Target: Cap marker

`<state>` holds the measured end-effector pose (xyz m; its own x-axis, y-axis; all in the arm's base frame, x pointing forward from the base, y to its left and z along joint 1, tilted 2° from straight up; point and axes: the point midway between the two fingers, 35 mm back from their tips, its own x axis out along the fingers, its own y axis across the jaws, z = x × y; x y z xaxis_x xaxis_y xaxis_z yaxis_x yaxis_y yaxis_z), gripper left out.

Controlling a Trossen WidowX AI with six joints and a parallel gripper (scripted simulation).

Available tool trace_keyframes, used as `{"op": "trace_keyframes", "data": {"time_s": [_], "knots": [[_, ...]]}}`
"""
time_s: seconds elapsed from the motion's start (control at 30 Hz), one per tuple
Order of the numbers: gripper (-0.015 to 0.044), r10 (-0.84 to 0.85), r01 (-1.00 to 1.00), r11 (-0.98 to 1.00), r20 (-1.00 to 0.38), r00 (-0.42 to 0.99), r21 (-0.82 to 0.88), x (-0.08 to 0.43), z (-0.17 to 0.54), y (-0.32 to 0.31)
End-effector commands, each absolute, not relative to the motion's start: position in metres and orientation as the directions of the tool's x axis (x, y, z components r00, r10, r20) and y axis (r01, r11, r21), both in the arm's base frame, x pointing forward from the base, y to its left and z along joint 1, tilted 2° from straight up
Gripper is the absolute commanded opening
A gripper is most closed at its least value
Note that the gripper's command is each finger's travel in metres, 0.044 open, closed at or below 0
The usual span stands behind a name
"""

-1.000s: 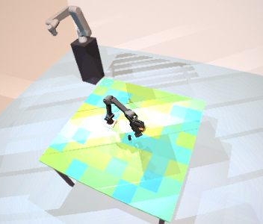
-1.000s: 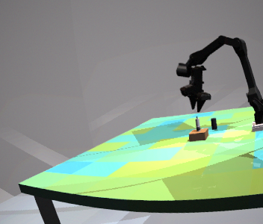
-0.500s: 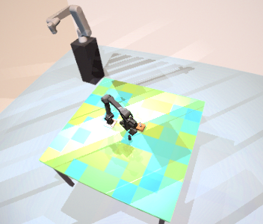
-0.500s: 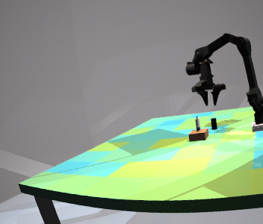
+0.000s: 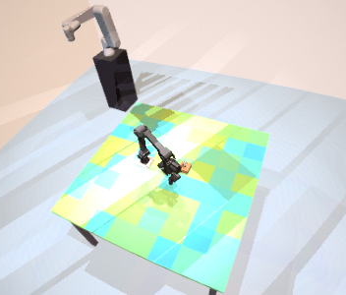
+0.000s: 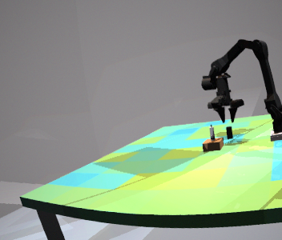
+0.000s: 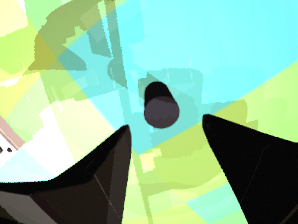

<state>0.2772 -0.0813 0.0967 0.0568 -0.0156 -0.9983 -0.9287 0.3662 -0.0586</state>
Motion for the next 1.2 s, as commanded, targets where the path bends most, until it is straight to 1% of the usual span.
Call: {"op": "trace_keyframes", "data": {"time_s": [0.0,1.1,1.17], "knots": [[0.0248,-0.017,-0.93,0.362,-0.998,0.055,-0.057,0.277,0.091,-0.082],[0.0248,-0.017,-0.93,0.362,-0.998,0.055,-0.057,0.279,0.041,-0.082],[0.0195,-0.017,-0.93,0.362,-0.998,0.055,-0.057,0.279,0.041,-0.082]]}}
